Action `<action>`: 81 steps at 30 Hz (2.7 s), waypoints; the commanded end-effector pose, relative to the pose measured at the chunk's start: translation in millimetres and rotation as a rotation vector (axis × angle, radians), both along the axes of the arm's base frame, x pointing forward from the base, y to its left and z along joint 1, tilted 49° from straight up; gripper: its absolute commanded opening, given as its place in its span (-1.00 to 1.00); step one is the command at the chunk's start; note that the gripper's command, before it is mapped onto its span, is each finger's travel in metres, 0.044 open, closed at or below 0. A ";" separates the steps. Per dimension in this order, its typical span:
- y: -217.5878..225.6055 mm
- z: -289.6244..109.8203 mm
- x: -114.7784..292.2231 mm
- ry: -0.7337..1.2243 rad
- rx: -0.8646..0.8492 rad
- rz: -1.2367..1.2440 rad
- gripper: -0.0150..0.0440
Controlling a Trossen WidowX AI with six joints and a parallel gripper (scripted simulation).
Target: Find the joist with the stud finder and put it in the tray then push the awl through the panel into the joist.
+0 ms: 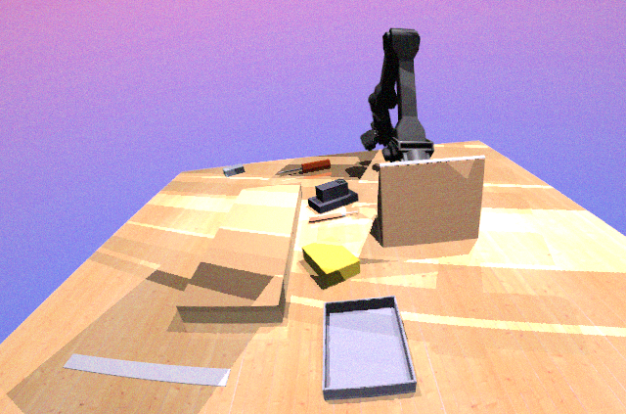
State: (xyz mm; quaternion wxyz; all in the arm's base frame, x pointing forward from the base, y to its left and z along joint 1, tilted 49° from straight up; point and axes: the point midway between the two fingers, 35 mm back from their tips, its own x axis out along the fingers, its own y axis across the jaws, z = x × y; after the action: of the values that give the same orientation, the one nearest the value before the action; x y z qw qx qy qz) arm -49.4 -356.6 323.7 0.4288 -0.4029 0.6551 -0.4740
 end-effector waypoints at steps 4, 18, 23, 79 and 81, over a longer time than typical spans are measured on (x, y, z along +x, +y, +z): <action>17.1 -45.2 96.1 -0.144 0.136 0.187 1.00; 123.5 -143.6 230.7 -0.252 0.507 0.423 1.00; 161.8 -171.0 236.6 -0.127 0.599 0.479 1.00; 161.4 -229.2 220.3 0.062 0.664 0.549 0.58; 161.4 -229.2 220.3 0.062 0.664 0.549 0.53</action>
State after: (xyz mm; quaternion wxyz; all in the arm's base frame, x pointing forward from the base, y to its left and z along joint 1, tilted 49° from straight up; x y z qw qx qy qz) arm 170.1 -195.5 94.9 0.6250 -0.4147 0.6543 -0.0963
